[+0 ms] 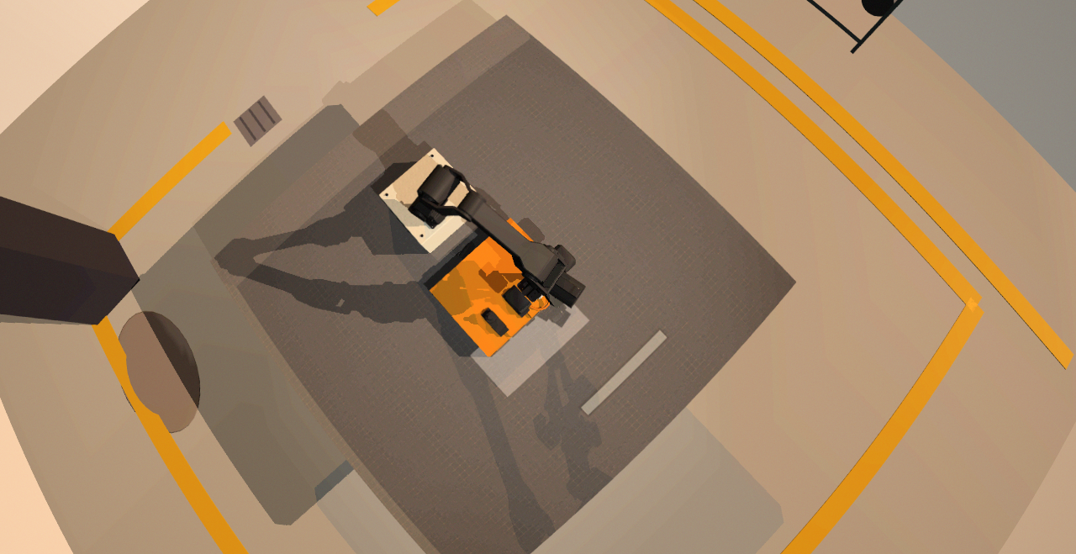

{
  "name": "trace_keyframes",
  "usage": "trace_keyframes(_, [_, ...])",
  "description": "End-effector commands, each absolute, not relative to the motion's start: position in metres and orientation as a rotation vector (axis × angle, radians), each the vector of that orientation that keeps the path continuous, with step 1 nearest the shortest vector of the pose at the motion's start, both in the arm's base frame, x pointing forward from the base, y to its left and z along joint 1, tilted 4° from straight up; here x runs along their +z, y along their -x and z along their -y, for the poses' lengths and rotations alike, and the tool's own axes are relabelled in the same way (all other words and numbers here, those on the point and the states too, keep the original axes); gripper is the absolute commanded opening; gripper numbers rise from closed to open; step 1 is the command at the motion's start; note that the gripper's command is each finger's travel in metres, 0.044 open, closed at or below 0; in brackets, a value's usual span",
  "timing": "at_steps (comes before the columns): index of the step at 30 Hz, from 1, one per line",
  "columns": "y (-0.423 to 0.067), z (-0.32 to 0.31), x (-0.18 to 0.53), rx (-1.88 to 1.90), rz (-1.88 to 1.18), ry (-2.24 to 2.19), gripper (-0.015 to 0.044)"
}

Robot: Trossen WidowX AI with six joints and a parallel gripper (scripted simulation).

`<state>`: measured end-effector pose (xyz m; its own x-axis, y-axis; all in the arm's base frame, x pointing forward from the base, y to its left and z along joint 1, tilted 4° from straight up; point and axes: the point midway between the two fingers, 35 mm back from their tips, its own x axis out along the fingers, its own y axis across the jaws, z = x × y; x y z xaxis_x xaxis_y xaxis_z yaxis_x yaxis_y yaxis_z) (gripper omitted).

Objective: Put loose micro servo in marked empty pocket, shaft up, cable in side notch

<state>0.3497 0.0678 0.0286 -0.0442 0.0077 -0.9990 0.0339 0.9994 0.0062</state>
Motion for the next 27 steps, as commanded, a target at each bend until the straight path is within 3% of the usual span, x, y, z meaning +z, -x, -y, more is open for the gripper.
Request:
trace_keyframes(1, [-0.35, -0.067, 0.027, -0.019, -1.614, -0.026, 0.0])
trace_keyframes(27, [-0.349, -0.067, 0.01, -0.019, -1.614, -0.026, 0.0])
